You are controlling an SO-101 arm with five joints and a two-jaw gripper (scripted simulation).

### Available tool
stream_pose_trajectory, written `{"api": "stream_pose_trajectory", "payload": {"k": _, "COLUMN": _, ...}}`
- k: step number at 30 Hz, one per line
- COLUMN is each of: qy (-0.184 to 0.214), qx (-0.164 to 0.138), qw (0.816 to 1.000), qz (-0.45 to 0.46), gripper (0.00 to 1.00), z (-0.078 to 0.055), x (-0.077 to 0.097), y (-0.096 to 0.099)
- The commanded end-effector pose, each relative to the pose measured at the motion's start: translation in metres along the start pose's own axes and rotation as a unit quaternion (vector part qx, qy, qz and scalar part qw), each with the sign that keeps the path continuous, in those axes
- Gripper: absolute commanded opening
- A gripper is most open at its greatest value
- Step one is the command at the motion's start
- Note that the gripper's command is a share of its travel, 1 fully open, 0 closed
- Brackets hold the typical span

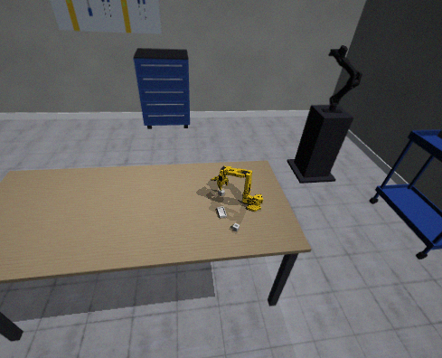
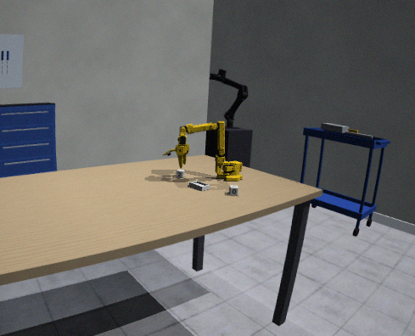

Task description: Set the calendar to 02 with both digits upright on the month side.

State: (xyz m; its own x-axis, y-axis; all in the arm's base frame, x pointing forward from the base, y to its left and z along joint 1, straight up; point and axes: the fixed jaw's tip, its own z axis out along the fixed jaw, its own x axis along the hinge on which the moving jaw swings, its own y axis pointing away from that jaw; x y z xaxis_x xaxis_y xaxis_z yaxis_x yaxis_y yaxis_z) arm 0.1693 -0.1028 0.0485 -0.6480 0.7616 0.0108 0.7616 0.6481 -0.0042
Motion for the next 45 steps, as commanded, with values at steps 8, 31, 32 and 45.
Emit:
{"api": "stream_pose_trajectory", "payload": {"k": 8, "qy": -0.033, "qx": -0.011, "qw": 0.999, "qz": 0.0, "gripper": 0.36, "z": -0.029, "x": -0.004, "y": 0.004}}
{"api": "stream_pose_trajectory", "payload": {"k": 31, "qy": -0.038, "qx": -0.012, "qw": 0.999, "qz": 0.0, "gripper": 0.36, "z": -0.031, "x": -0.005, "y": 0.004}}
{"api": "stream_pose_trajectory", "payload": {"k": 32, "qy": -0.042, "qx": -0.013, "qw": 0.999, "qz": 0.0, "gripper": 0.36, "z": -0.032, "x": -0.005, "y": 0.004}}
{"api": "stream_pose_trajectory", "payload": {"k": 45, "qy": -0.167, "qx": -0.051, "qw": 0.985, "qz": 0.0, "gripper": 0.35, "z": -0.079, "x": -0.008, "y": 0.005}}
